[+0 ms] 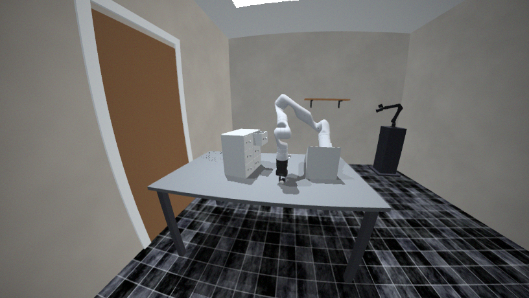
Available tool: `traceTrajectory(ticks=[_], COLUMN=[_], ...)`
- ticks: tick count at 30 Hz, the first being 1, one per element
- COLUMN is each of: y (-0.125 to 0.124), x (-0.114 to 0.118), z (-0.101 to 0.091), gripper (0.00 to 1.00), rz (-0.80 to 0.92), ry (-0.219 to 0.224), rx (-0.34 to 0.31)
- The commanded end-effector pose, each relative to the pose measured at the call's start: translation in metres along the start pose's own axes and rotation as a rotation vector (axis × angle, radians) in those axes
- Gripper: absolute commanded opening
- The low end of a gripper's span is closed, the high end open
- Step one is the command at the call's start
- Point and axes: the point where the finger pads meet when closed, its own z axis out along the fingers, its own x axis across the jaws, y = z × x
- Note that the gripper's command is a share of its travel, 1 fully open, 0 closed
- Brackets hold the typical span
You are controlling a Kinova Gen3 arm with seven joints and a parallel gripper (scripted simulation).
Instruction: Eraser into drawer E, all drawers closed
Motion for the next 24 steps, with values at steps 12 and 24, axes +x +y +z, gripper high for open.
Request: traceTrajectory(ticks=[12,24], y=[0.0007,0.0007], x=[-0.0004,-0.0004], z=[-0.0009,-0.001], gripper=[0.45,0.45], rz=[0.0,0.0], ry=[-0.001,-0.001], rx=[-0.002,-0.002])
